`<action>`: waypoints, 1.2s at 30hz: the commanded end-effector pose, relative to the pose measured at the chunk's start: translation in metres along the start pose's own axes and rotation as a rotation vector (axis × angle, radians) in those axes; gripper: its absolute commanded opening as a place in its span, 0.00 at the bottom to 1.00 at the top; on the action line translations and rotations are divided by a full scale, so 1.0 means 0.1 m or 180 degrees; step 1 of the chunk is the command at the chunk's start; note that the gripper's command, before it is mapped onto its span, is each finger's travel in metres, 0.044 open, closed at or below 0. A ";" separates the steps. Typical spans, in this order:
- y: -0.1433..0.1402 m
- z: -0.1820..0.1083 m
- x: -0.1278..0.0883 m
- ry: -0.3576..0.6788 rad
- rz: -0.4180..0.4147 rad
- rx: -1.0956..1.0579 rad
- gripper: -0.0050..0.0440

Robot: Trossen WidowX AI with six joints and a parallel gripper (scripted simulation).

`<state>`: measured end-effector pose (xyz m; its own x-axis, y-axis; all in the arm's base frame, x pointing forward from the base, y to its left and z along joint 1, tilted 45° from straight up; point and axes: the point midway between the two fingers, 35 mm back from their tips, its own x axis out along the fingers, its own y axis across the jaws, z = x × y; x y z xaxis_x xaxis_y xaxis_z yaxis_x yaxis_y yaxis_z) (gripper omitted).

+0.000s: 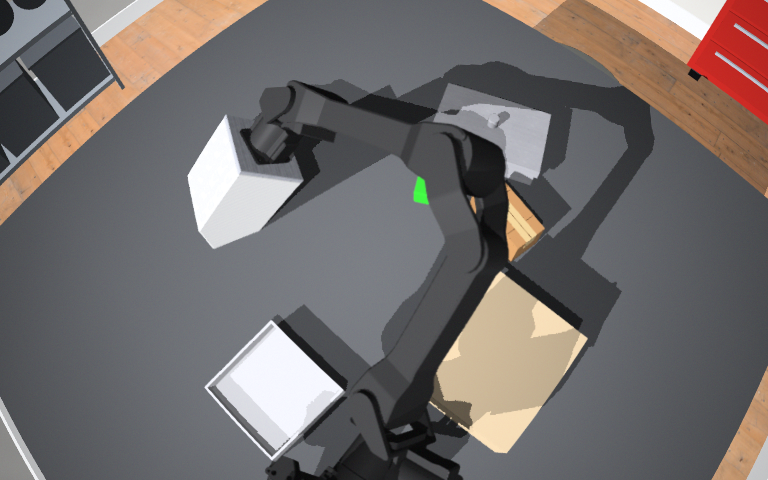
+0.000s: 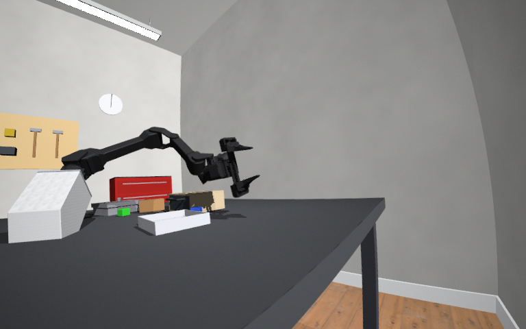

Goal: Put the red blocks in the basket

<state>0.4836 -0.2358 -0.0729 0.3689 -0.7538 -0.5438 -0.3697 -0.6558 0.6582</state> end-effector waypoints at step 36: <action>-0.08 -0.95 -1.39 0.1000 -0.0849 -0.2089 1.00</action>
<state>0.5198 -0.1328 0.0360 0.6138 -0.5073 -0.6050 0.2229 -0.6237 0.7492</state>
